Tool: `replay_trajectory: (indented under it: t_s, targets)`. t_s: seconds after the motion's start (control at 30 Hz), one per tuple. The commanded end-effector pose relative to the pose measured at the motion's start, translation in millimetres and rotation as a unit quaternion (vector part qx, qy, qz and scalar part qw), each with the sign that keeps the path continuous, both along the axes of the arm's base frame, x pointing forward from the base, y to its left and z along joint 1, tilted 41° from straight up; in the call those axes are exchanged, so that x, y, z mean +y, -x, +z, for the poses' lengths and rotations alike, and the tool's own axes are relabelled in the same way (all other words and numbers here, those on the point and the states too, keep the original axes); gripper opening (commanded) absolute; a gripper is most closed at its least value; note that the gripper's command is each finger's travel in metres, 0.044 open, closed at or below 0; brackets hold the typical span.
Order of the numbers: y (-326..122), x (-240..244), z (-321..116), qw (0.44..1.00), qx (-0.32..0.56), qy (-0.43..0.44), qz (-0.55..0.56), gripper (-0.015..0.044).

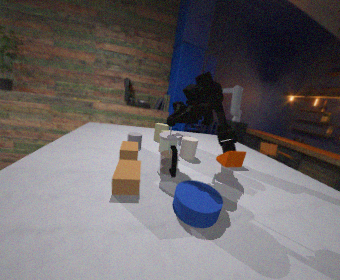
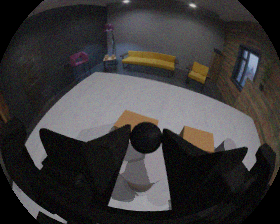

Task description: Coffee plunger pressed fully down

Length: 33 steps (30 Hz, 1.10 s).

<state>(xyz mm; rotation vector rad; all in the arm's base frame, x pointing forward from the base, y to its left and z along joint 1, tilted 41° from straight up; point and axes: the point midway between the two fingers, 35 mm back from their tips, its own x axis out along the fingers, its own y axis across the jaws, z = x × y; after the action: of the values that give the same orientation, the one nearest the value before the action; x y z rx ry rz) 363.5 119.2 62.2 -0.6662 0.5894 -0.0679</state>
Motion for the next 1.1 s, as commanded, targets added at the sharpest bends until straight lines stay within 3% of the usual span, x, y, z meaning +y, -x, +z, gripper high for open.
replay_trajectory:
  t_s: [0.0, 1.07]
  targets:
    - [2.4, -11.2, -13.5, 0.999, 0.020, 0.021, -0.012, 0.0127]
    - [1.1, -8.1, -14.4, 1.000, 0.020, 0.021, -0.012, 0.0127]
